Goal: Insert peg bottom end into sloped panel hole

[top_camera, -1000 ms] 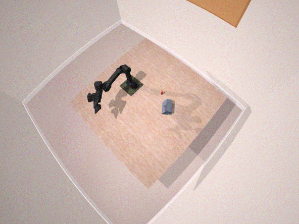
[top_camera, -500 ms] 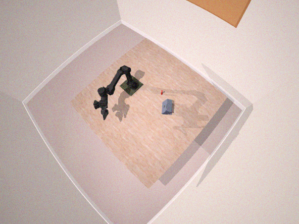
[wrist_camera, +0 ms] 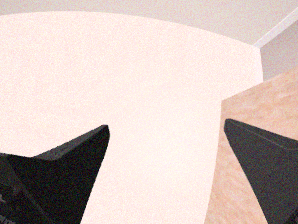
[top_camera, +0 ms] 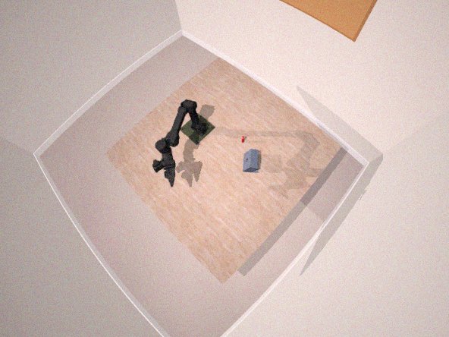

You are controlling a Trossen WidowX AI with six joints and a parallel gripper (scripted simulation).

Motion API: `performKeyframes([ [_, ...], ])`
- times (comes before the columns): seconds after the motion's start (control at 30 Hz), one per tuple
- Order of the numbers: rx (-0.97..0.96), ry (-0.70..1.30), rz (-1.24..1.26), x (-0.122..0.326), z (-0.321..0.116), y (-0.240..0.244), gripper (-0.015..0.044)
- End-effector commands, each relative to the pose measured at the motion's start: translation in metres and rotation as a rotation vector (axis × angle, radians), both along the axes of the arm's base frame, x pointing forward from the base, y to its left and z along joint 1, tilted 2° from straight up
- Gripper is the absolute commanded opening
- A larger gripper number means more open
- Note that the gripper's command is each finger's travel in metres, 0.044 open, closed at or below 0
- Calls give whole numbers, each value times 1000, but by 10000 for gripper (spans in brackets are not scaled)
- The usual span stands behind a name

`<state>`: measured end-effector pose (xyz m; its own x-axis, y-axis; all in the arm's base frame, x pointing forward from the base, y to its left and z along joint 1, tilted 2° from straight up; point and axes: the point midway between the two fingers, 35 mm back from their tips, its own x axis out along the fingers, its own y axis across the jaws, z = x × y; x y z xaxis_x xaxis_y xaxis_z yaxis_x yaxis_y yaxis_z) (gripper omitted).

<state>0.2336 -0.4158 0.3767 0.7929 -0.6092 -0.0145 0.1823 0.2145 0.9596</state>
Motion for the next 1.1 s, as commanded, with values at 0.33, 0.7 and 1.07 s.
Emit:
performKeyframes([
  [0.33, 40, 107, 143, 66, -32, 42, 440],
  [0.7, 78, 220, 241, 110, -60, 81, 440],
  [1.07, 96, 348, 346, 146, -88, 127, 440],
])
